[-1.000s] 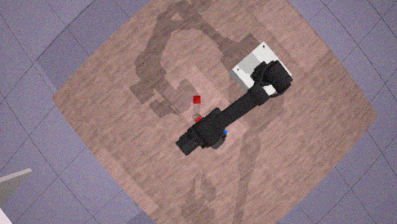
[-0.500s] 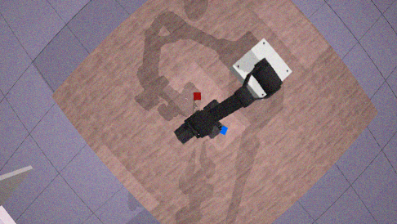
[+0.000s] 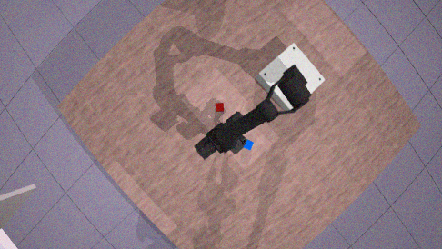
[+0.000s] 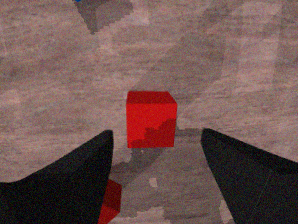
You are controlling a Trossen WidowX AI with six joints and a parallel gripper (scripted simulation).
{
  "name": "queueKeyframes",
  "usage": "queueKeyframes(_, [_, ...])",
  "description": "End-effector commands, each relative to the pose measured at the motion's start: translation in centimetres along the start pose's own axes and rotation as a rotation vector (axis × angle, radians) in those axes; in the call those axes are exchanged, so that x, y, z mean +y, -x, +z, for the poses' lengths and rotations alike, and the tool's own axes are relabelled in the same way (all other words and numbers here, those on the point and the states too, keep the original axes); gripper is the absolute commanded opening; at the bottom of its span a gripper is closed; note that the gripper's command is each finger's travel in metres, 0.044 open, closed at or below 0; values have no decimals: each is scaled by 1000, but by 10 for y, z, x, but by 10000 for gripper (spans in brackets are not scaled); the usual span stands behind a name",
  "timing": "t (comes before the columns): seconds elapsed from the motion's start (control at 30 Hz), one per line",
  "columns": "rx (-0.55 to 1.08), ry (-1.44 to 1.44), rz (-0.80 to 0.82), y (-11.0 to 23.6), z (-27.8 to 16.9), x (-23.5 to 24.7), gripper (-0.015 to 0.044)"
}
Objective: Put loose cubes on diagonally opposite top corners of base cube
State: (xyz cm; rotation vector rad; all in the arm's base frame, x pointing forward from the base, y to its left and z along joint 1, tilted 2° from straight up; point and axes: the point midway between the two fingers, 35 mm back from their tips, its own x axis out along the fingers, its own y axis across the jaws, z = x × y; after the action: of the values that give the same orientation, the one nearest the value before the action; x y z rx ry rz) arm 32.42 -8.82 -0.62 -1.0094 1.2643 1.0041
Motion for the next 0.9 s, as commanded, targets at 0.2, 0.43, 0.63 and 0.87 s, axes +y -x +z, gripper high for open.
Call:
queueKeyframes(0.2, [4, -1, 11, -19, -1, 2, 265])
queueKeyframes(0.43, [4, -1, 11, -30, -1, 3, 265])
queueKeyframes(0.63, [4, -1, 11, -31, -1, 3, 160])
queueKeyframes(0.87, [4, -1, 11, -29, -1, 3, 105])
